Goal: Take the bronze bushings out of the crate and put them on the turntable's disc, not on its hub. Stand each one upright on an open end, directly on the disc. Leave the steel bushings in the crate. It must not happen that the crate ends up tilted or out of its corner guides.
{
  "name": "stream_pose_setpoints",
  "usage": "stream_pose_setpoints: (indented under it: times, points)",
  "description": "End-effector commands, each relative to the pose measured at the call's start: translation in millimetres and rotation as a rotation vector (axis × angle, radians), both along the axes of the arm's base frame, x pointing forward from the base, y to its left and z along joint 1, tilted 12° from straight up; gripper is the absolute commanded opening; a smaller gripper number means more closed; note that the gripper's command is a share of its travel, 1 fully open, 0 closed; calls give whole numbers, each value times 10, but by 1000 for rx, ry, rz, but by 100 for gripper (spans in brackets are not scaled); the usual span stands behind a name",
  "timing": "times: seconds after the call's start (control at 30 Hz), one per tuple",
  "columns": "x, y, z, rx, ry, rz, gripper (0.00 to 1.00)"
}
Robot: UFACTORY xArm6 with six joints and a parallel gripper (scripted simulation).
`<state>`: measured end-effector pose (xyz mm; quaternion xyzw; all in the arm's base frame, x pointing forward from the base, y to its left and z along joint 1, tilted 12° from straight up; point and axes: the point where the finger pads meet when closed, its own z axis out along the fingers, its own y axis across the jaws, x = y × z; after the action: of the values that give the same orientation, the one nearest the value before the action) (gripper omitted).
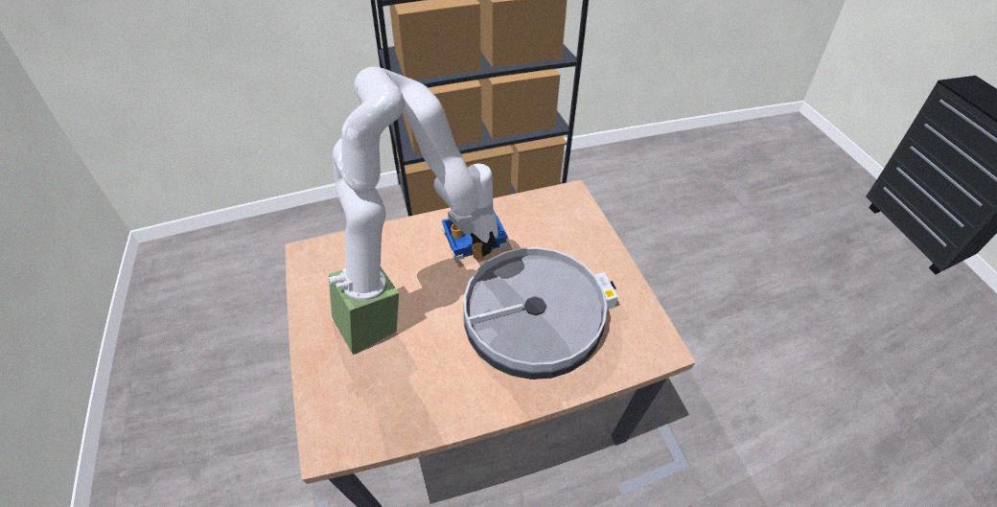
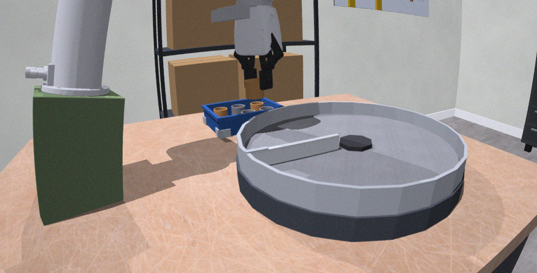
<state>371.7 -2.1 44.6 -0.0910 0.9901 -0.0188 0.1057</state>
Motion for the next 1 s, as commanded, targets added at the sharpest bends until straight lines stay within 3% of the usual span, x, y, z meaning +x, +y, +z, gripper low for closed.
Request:
stream_pose_setpoints:
  times: [0.0, 0.43, 0.5, 0.77, 0.97]
  points:
    - [23, -401, 6, 36, 1, 17, 0]
    - [-12, -1676, -35, 36, 1, 17, 0]
    - [-12, -1676, -35, 36, 1, 17, 0]
    - [-35, -2459, -61, 36, 1, 17, 0]
    - [-43, -2760, -71, 36, 1, 17, 0]
